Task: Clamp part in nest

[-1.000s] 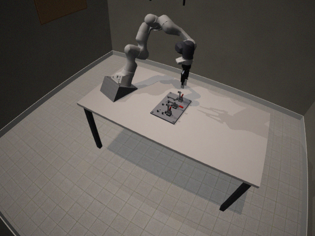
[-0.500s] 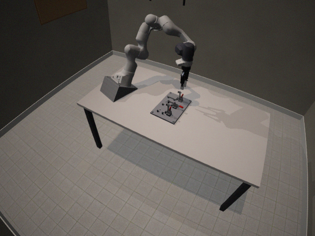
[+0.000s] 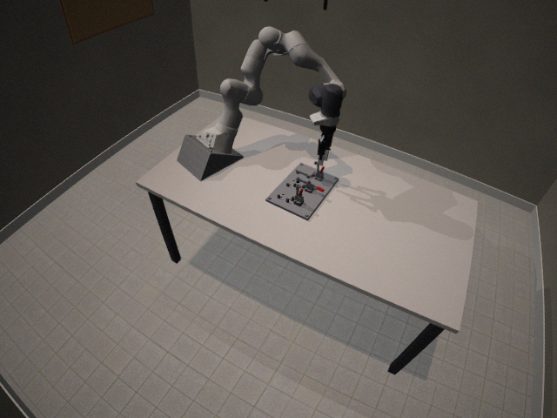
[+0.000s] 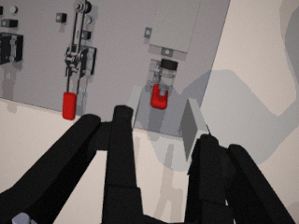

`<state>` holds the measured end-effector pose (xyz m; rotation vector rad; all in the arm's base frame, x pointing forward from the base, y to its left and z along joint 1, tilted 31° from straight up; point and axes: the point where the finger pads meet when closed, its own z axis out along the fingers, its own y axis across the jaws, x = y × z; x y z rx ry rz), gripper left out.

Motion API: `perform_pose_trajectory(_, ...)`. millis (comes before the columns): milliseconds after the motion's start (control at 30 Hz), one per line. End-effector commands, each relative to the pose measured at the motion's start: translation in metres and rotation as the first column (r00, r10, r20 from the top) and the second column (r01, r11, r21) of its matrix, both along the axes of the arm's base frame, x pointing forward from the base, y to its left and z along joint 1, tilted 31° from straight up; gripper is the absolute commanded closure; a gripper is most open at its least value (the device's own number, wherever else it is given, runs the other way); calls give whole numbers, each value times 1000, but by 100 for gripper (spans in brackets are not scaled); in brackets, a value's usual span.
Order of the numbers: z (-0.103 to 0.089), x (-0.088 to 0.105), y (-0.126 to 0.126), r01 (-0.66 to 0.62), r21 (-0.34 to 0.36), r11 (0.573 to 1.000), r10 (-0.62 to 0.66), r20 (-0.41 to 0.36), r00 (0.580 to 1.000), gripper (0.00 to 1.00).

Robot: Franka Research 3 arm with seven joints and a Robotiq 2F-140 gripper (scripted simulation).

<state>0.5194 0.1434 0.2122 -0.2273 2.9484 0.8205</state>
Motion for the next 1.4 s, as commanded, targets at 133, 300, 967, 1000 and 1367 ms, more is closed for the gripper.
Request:
perform_pose_trajectory(133, -15, 5, 9, 4, -2, 1000, -4, 15, 1000, 72)
perform_pose_trajectory(300, -20, 6, 12, 4, -2, 1000, -4, 15, 1000, 72)
perform_pose_trajectory(967, -21, 6, 12, 4, -2, 1000, -4, 15, 1000, 72)
perform_pose_trajectory(1000, -21, 6, 12, 4, -2, 1000, -4, 15, 1000, 72)
perform_pose_trajectory(1367, -21, 6, 12, 5, -1, 1000, -5, 15, 1000, 72)
